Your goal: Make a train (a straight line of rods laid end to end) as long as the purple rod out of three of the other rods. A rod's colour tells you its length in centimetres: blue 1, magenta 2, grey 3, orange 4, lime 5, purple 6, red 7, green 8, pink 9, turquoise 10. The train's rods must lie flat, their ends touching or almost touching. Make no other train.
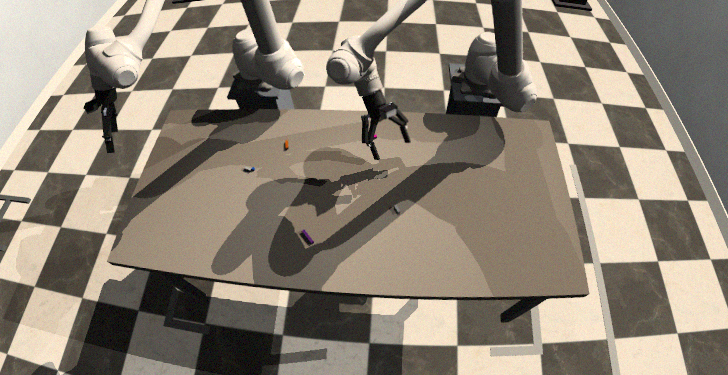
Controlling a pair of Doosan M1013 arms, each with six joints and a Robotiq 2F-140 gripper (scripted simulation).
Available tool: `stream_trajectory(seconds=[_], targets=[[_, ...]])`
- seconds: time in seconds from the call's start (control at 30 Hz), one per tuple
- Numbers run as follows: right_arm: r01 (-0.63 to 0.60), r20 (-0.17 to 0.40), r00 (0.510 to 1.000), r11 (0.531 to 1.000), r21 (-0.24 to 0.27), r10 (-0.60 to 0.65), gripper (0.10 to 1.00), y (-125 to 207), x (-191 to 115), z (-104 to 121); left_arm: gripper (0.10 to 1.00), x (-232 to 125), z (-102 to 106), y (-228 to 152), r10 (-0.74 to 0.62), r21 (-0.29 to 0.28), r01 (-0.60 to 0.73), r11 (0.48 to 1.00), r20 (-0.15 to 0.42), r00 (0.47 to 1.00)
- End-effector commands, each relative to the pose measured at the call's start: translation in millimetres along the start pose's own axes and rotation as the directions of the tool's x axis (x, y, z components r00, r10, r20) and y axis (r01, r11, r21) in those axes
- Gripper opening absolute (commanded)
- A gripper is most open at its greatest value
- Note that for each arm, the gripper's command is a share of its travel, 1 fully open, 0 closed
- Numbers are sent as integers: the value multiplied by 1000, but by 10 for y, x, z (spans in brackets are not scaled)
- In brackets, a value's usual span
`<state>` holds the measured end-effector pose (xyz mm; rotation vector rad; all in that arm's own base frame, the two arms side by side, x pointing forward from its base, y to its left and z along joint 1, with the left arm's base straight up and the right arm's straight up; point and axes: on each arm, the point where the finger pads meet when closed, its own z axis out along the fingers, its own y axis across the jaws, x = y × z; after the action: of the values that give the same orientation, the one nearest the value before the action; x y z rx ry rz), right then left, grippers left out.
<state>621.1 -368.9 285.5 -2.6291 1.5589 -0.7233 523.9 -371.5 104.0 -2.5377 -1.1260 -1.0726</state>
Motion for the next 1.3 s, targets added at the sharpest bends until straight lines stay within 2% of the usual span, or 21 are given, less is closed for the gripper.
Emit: stream_trajectory(seconds=[0.0, 0.63, 0.7, 0.77, 0.8, 0.87, 0.9, 0.93, 0.97, 1.03, 1.1, 1.13, 1.17, 1.27], targets=[[0, -1, 1000, 1000, 1, 0, 1000, -3, 5, -6, 1000, 5, -6, 6, -1, -1, 1, 1000, 0, 1000], [14, 7, 1000, 1000, 1, -14, 1000, -50, -63, 17, 1000, 21, 7, -2, -1, 2, 1, 1000, 0, 1000], [57, 32, 998, 998, 4, -58, 1000, -188, -272, 83, 1000, 73, 50, -27, -1, 14, 1, 1000, -1, 1000], [137, 75, 988, 990, 11, -138, 1000, -421, -663, 191, 1000, 177, 135, -80, -1, 36, 1, 999, -1, 1000], [190, 102, 976, 982, 18, -191, 1000, -464, -762, 208, 1000, 250, 195, -120, -1, 53, 1, 999, -1, 1000], [190, 102, 976, 982, 18, -191, 1000, -561, -929, 252, 1000, 442, 350, -232, -2, 95, 2, 995, 1, 1000], [249, 133, 959, 968, 26, -251, 1000, -631, -1098, 281, 1000, 559, 443, -307, -2, 122, 2, 993, 3, 1000], [249, 133, 959, 968, 26, -251, 1000, -693, -1211, 308, 1000, 689, 546, -396, -3, 152, 2, 988, 7, 1000], [314, 165, 934, 949, 38, -316, 1000, -730, -1339, 320, 1000, 788, 622, -472, -4, 184, 2, 983, 11, 1000], [314, 165, 934, 949, 38, -316, 1000, -846, -1572, 369, 1000, 941, 737, -607, -8, 246, 2, 969, 24, 1000], [314, 165, 934, 949, 38, -316, 1000, -846, -1572, 369, 1000, 941, 737, -607, -8, 246, 2, 969, 24, 1000], [382, 198, 902, 923, 52, -384, 1000, -976, -1938, 418, 1000, 1188, 925, -815, -11, 284, 1, 959, 34, 999], [450, 229, 861, 890, 69, -453, 1000, -982, -2046, 417, 1000, 1246, 964, -883, -15, 316, 0, 949, 44, 999], [450, 229, 861, 890, 69, -453, 1000, -1096, -2342, 459, 1000, 1465, 1123, -1104, -22, 366, -2, 931, 62, 998]])
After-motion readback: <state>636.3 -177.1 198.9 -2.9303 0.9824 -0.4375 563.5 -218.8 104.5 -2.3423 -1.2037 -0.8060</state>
